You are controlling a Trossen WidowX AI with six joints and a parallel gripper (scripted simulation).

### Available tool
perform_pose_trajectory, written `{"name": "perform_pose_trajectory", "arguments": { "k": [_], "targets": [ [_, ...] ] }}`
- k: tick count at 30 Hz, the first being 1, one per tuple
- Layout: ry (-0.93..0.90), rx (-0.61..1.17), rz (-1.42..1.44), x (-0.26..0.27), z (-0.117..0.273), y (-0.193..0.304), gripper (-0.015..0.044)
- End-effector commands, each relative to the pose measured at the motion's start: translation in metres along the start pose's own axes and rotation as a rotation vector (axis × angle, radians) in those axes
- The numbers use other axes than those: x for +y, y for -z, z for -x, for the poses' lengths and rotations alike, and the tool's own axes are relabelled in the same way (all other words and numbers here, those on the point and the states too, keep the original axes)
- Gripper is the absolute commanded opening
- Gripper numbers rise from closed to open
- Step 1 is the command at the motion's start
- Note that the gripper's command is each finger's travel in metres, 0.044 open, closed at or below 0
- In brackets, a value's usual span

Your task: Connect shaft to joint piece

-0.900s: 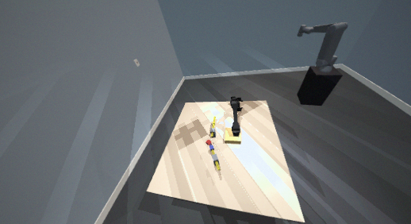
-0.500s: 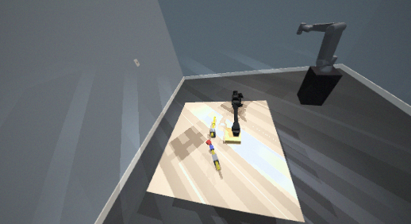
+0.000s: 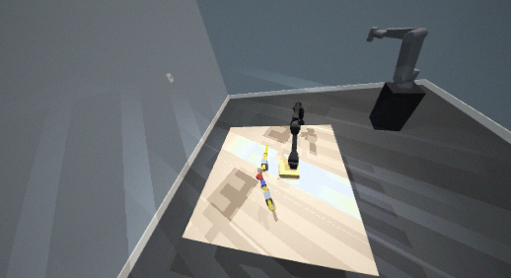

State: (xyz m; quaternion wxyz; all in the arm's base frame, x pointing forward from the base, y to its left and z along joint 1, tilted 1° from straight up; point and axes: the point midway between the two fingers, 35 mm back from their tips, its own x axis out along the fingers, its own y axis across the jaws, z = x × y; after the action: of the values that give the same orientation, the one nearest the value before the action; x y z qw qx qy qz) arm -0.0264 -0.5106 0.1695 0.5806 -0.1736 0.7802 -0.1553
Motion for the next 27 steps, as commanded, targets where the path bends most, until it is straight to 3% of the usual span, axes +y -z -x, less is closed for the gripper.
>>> {"name": "perform_pose_trajectory", "arguments": {
  "k": [1, 14, 27],
  "targets": [
    [-0.121, -0.181, 0.025, 0.010, 0.056, 0.018, 0.0440],
    [-0.131, -0.188, 0.025, 0.012, 0.057, 0.015, 0.0440],
    [-0.158, -0.364, 0.039, 0.043, 0.134, -0.170, 0.0440]
  ]
}}
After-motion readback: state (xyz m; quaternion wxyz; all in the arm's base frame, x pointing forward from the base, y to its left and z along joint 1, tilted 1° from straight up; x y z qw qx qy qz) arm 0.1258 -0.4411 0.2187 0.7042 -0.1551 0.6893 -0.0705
